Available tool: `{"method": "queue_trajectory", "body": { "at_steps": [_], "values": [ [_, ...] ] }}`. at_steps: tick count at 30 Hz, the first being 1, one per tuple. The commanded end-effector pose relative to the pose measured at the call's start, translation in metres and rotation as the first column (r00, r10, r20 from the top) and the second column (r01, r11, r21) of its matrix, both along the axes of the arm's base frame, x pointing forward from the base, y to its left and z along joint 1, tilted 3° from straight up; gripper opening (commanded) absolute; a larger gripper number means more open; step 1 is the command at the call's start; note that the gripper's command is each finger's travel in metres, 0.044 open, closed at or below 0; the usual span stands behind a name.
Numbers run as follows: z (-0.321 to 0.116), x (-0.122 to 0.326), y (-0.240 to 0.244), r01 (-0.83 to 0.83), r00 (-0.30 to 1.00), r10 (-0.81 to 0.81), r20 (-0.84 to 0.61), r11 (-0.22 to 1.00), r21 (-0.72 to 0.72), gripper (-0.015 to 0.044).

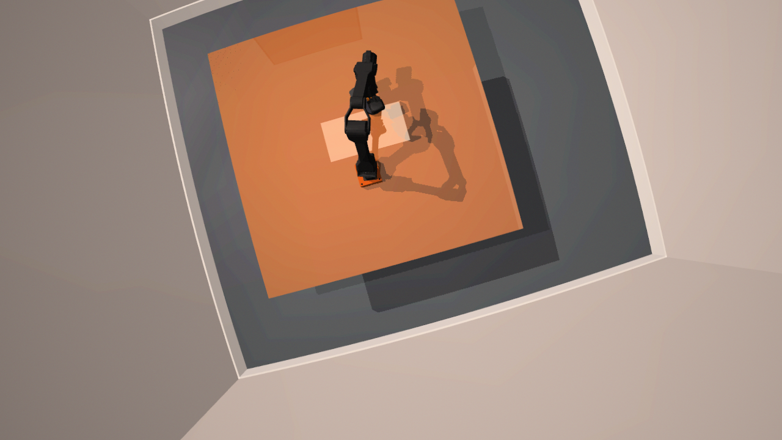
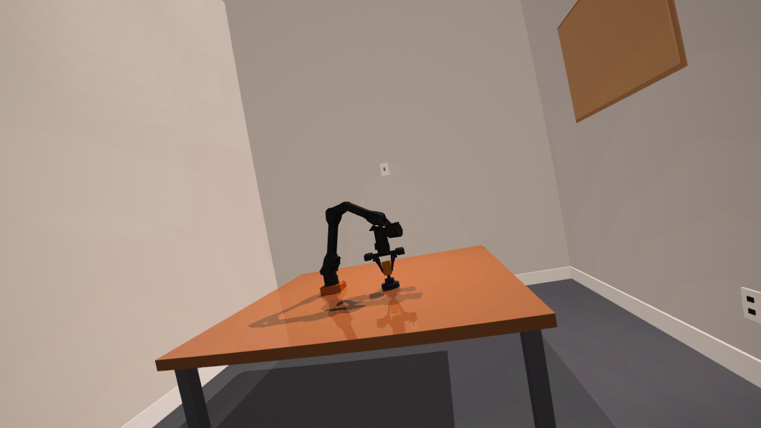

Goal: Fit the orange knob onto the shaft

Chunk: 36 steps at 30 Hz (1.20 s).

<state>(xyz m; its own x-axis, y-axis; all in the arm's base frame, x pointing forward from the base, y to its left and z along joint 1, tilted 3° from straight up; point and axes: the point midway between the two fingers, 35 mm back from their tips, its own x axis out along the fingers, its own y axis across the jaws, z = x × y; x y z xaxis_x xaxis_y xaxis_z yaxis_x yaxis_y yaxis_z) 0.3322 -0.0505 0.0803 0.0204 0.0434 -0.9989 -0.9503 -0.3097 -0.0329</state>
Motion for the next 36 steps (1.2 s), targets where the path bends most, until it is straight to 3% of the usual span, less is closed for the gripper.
{"method": "queue_trajectory", "body": {
  "at_steps": [1,36],
  "values": [
    [0.0017,-0.0015,0.0005,-0.074,0.997,0.074,0.007,0.997,-0.003,0.0],
    [-0.0039,-0.0023,0.0007,-0.074,0.997,0.074,0.007,0.997,-0.003,0.0]
  ]
}}
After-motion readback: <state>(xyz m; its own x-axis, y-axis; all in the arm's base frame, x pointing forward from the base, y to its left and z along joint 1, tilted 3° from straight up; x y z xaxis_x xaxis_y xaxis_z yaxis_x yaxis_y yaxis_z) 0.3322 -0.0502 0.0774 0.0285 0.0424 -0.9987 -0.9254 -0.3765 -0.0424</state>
